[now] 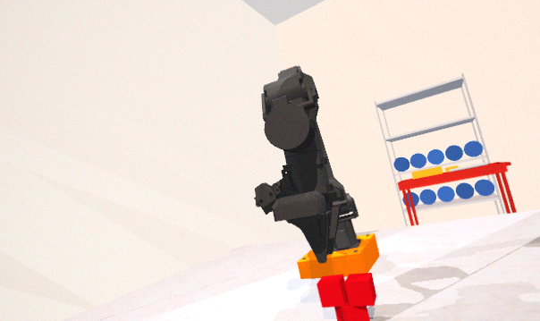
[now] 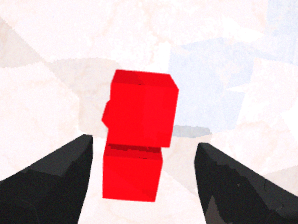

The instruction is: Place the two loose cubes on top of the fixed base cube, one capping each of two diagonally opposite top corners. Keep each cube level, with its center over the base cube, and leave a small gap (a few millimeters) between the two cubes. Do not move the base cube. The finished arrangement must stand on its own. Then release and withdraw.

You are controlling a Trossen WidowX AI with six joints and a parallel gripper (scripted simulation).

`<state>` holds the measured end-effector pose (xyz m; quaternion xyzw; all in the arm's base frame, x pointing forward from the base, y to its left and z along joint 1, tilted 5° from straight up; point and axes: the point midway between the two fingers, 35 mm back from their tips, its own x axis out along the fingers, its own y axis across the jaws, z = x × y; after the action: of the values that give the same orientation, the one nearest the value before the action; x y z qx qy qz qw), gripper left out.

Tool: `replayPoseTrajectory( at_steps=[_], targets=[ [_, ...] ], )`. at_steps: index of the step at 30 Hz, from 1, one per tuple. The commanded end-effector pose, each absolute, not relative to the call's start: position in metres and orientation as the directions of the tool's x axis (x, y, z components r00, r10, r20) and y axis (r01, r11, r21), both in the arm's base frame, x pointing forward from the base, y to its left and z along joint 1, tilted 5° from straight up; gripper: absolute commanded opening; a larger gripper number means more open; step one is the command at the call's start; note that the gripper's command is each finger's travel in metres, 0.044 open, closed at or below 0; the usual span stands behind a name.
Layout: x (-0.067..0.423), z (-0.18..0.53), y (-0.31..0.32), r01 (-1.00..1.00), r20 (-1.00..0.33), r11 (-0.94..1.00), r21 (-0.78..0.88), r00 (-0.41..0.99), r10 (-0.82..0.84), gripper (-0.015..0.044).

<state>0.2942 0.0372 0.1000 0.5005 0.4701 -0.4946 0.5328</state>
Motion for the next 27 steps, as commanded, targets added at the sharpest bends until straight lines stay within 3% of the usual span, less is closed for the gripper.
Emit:
replayPoseTrajectory(
  at_steps=[1,17,24,27],
  targets=[
    [0.294,0.108,0.038,0.997,-0.996,0.006,0.076,0.076,-0.056,0.0205],
    [0.293,0.122,0.038,0.997,-0.996,0.006,0.076,0.076,-0.055,0.0205],
    [0.293,0.129,0.039,0.997,-0.996,0.01,0.072,0.073,-0.055,0.0389],
    [0.292,0.131,0.039,0.997,-0.996,0.01,0.072,0.073,-0.055,0.04]
  ],
)
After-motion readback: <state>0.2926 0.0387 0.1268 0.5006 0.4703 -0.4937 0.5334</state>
